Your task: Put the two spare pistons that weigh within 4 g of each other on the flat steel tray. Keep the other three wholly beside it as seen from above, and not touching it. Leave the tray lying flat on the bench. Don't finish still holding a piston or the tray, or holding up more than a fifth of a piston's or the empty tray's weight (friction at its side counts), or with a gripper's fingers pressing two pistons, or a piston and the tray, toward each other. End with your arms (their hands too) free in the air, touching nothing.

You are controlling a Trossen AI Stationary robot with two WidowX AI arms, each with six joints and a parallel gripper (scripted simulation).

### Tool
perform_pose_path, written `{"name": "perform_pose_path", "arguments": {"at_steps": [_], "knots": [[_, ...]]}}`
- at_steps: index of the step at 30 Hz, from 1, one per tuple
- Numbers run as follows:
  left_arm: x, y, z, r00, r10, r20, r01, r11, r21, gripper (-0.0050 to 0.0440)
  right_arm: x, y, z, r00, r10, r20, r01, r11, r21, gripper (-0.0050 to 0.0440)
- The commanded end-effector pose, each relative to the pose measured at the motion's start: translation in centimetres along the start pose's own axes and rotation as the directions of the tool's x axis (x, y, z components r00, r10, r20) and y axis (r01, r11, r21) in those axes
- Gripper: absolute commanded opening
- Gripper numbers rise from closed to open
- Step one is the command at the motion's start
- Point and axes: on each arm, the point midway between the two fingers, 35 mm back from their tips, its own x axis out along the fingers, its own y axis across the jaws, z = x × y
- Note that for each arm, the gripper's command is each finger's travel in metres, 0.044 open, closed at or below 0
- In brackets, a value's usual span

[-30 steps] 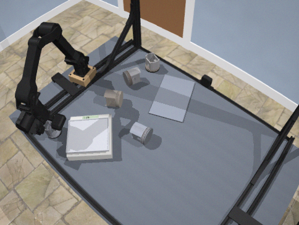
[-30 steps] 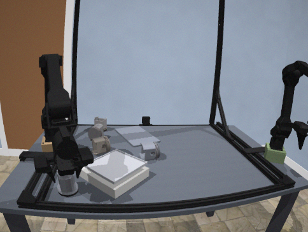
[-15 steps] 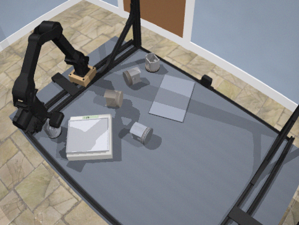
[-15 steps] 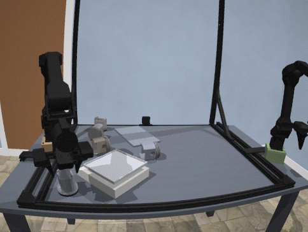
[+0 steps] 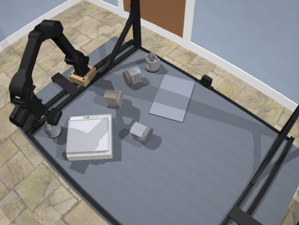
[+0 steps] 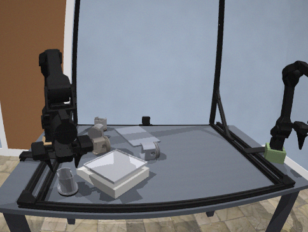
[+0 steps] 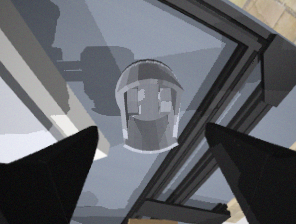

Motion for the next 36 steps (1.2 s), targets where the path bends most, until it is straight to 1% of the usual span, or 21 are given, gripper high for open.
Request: {"name": "perform_pose_path", "arguments": {"at_steps": [1, 3, 18, 23, 28, 36], "knots": [[0.0, 0.0, 0.0, 1.000, -0.002, -0.002, 0.002, 1.000, 0.002, 0.0440, -0.7, 0.0, 0.1, 1.000, -0.001, 0.009, 0.002, 1.000, -0.004, 0.0378], [0.0, 0.0, 0.0, 1.000, -0.002, -0.002, 0.002, 1.000, 0.002, 0.0440, -0.7, 0.0, 0.1, 1.000, -0.001, 0.009, 0.002, 1.000, -0.004, 0.0378], [0.0, 0.0, 0.0, 1.000, -0.002, -0.002, 0.002, 1.000, 0.002, 0.0440, -8.1, 0.0, -0.9, 1.000, -0.001, 0.009, 0.002, 1.000, -0.004, 0.0378], [0.0, 0.0, 0.0, 1.000, -0.002, -0.002, 0.002, 1.000, 0.002, 0.0440, -8.3, 0.0, -1.0, 1.000, -0.002, 0.008, 0.002, 1.000, -0.005, 0.0378], [0.0, 0.0, 0.0, 1.000, -0.002, -0.002, 0.002, 1.000, 0.002, 0.0440, -8.3, 0.0, -1.0, 0.990, 0.003, 0.141, -0.002, 1.000, -0.006, 0.0378], [0.0, 0.0, 0.0, 1.000, -0.002, -0.002, 0.002, 1.000, 0.002, 0.0440, -8.0, 0.0, -1.1, 0.988, 0.005, 0.154, -0.004, 1.000, -0.007, 0.0378]]}}
